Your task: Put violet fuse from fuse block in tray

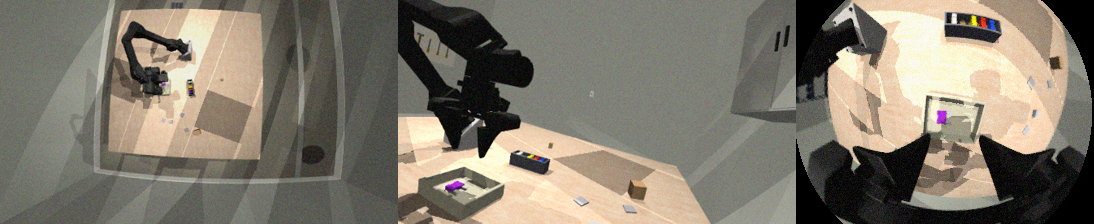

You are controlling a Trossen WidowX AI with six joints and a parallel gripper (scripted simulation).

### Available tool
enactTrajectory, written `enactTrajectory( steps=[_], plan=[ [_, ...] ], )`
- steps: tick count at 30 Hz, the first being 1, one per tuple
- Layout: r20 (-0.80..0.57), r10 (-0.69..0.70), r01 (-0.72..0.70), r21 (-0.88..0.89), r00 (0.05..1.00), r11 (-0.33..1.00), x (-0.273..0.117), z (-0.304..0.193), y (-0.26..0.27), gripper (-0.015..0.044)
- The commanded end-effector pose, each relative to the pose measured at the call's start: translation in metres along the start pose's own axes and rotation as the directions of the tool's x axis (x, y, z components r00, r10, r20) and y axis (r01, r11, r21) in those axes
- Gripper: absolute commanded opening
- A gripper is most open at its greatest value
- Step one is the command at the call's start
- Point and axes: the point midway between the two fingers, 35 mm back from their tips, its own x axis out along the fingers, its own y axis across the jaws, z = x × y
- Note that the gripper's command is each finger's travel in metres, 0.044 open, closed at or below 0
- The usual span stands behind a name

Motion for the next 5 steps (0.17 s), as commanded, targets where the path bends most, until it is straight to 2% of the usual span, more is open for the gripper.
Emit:
enactTrajectory(
  steps=[1,5],
  plan=[
    [0.000,0.000,0.000,0.000,1.000,1.000,0.0003,0.0000,0.0001,0.0330],
    [0.000,0.000,0.000,0.000,1.000,1.000,0.0003,0.0000,0.0001,0.0330]
  ],
)
